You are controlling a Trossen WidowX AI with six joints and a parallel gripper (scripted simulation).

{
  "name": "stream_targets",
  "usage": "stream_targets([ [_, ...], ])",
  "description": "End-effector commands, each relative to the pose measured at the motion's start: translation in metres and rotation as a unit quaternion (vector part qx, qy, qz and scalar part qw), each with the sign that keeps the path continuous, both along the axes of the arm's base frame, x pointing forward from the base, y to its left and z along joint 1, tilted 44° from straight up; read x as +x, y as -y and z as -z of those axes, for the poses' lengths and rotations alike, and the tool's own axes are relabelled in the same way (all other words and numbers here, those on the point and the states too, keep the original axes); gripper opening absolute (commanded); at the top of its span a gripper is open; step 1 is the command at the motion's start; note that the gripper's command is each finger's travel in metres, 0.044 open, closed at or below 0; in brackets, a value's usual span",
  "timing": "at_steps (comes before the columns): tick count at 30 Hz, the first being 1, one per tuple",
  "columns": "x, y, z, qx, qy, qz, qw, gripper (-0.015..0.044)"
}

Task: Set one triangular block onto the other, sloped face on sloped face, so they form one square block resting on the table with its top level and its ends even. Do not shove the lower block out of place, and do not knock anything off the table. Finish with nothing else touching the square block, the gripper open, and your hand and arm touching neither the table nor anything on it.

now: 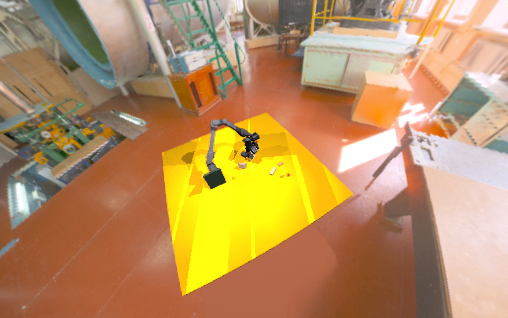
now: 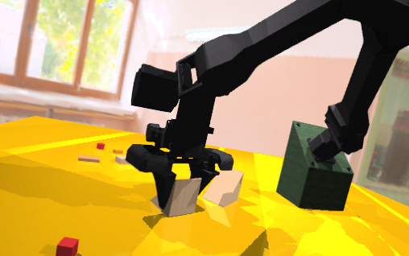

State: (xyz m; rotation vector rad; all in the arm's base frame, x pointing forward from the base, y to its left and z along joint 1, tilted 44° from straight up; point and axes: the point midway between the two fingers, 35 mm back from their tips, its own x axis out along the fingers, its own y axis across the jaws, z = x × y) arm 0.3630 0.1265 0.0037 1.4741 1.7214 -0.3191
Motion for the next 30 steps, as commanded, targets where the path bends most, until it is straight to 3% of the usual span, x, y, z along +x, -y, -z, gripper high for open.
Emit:
stream_targets([
  [1, 0.0, -0.001, 0.0, 0.002, -0.002, 0.001, 1.0, 0.0223],
  [4, 0.0, -0.001, 0.0, 0.002, -0.002, 0.001, 1.0, 0.0203],
  [12, 0.0, 0.01, -0.01, 0.001, -0.001, 0.001, 1.0, 0.0],
  [30, -0.001, 0.021, -0.019, -0.002, 0.007, -0.008, 1.0, 0.0],
])
